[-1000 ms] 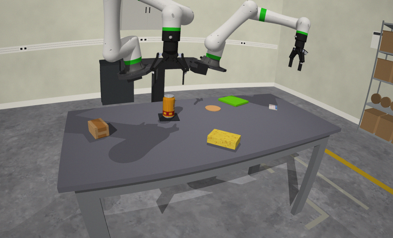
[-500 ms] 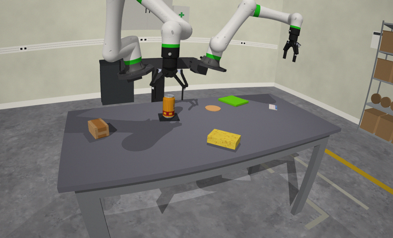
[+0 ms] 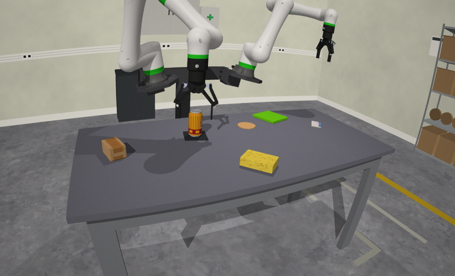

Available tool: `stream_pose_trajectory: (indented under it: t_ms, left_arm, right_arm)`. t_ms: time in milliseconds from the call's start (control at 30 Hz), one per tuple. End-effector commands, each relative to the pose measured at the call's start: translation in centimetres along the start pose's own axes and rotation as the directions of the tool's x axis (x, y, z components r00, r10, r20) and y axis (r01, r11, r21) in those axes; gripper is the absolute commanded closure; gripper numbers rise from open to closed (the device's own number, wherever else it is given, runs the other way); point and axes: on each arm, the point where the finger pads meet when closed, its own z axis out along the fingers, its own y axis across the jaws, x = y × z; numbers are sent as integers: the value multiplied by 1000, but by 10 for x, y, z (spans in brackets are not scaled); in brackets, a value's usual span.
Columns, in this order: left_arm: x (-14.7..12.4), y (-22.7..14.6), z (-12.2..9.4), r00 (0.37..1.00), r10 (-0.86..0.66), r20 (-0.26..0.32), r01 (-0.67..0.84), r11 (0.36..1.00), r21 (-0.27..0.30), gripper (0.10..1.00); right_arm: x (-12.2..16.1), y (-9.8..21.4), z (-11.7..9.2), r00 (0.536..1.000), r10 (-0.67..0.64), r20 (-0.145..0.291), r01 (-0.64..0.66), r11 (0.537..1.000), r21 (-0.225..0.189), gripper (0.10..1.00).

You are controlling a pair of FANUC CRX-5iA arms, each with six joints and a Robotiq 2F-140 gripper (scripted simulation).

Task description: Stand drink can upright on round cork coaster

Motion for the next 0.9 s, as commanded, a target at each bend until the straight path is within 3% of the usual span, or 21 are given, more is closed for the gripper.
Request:
stream_pose_trajectory:
  t_ms: [0, 433, 833, 867]
  left_arm:
    - [-9, -67, -19, 999, -35, -14, 35, 999, 3, 98]
    - [-52, -176, -48, 993, -111, -35, 112, 993, 32, 98]
    - [-62, -192, -53, 992, -124, -39, 125, 991, 38, 98]
    - [-62, -192, -53, 992, -124, -39, 125, 991, 38, 98]
  right_arm:
    - [-1, 1, -1, 1000, 0, 1, 0, 1000, -1, 98]
    - [-1, 1, -1, 1000, 0, 1, 0, 1000, -1, 98]
    - [-1, 1, -1, 1000, 0, 1, 0, 1000, -1, 98]
    - [-1, 1, -1, 1000, 0, 1, 0, 1000, -1, 999]
